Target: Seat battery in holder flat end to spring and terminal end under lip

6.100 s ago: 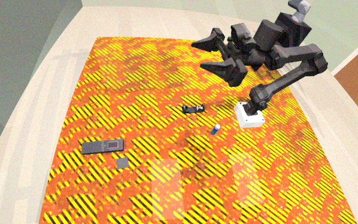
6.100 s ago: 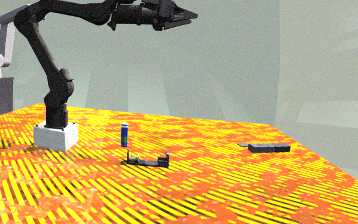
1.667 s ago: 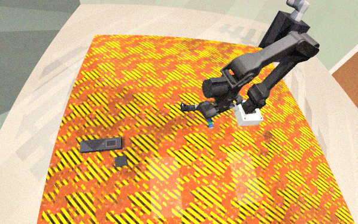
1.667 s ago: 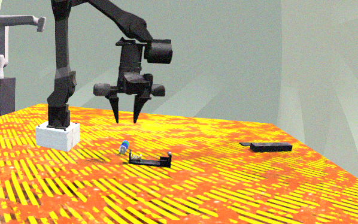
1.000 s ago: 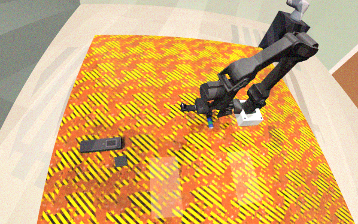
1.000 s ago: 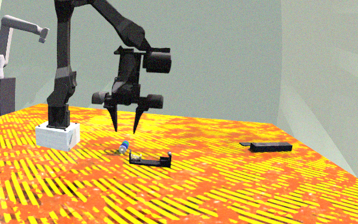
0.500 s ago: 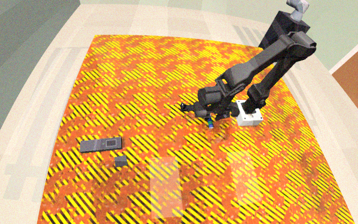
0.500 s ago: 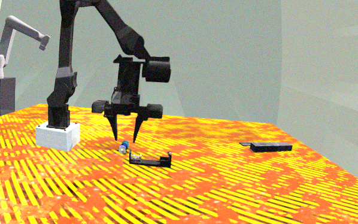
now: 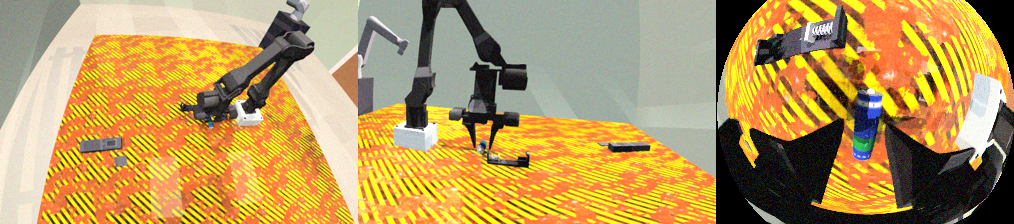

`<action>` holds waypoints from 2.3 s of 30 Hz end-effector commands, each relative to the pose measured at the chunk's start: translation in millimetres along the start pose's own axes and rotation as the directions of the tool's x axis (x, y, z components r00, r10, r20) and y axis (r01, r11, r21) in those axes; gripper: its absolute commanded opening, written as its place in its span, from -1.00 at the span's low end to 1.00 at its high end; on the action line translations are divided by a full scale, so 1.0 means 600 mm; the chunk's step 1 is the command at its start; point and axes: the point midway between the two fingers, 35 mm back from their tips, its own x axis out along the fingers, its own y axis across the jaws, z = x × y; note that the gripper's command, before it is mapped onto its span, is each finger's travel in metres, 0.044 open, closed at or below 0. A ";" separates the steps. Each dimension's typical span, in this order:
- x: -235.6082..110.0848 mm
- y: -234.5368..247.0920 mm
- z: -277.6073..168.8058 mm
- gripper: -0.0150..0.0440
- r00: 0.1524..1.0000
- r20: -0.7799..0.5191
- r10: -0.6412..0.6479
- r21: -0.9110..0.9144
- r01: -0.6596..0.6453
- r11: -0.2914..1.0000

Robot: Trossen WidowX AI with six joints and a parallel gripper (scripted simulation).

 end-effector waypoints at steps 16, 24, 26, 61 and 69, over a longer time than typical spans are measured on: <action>-0.059 0.002 -0.001 -0.28 1.000 -0.001 -0.004 0.005 0.004 1.000; -0.081 0.003 0.001 -0.28 1.000 -0.001 -0.004 -0.023 0.004 1.000; -0.084 0.009 0.005 -0.28 1.000 -0.001 -0.003 -0.098 0.003 0.995; -0.123 0.121 0.119 -0.28 1.000 0.005 0.007 -0.998 0.005 0.057; -0.126 0.129 0.133 -0.28 1.000 0.009 0.007 -0.996 0.010 -0.086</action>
